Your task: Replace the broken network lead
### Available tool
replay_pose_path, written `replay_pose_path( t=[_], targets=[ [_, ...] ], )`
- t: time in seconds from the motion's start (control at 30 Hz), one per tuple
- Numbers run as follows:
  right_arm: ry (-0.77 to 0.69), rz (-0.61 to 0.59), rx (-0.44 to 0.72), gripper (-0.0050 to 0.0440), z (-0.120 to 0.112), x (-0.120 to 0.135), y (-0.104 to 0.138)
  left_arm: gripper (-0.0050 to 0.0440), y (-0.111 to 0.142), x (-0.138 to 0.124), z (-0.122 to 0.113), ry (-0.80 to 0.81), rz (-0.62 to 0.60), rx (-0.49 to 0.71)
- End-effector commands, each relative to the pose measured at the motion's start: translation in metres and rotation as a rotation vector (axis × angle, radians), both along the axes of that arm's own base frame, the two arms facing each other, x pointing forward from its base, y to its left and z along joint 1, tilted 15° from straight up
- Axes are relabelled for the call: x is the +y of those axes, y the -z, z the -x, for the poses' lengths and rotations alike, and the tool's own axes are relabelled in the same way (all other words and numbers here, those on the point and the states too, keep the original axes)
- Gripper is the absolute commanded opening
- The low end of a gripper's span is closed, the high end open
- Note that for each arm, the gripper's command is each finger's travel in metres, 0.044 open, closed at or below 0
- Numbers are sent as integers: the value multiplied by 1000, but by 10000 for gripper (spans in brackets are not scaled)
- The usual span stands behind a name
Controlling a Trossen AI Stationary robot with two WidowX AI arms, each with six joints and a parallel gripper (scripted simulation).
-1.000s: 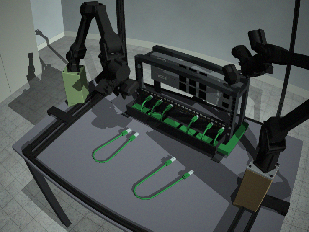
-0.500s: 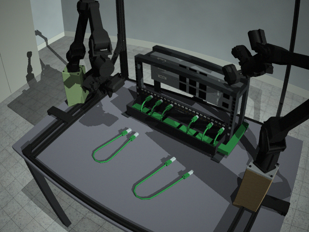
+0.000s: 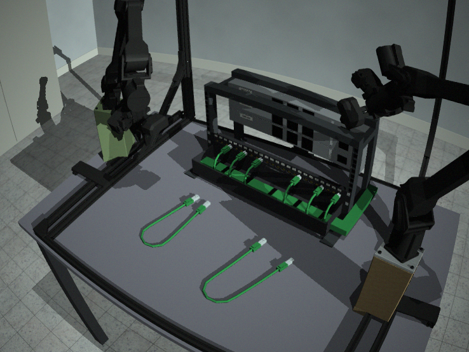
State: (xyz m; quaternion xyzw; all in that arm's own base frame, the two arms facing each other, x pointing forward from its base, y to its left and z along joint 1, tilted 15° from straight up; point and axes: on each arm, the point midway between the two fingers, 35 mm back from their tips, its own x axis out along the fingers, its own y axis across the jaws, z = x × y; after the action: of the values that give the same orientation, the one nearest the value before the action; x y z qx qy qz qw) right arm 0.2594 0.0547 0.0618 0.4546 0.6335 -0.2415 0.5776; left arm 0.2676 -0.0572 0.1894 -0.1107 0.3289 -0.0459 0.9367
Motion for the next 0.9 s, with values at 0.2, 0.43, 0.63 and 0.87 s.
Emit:
replay_pose_path(
  t=[0.2,0.43,0.63,0.87],
  targets=[
    [-1,18,-3,176,9,-9,2,440,0,0,0,0,0,0],
    [17,60,-24,176,22,-37,4,440,0,0,0,0,0,0],
    [17,60,-24,176,22,-37,4,440,0,0,0,0,0,0],
    [17,60,-24,176,22,-37,4,440,0,0,0,0,0,0]
  ],
)
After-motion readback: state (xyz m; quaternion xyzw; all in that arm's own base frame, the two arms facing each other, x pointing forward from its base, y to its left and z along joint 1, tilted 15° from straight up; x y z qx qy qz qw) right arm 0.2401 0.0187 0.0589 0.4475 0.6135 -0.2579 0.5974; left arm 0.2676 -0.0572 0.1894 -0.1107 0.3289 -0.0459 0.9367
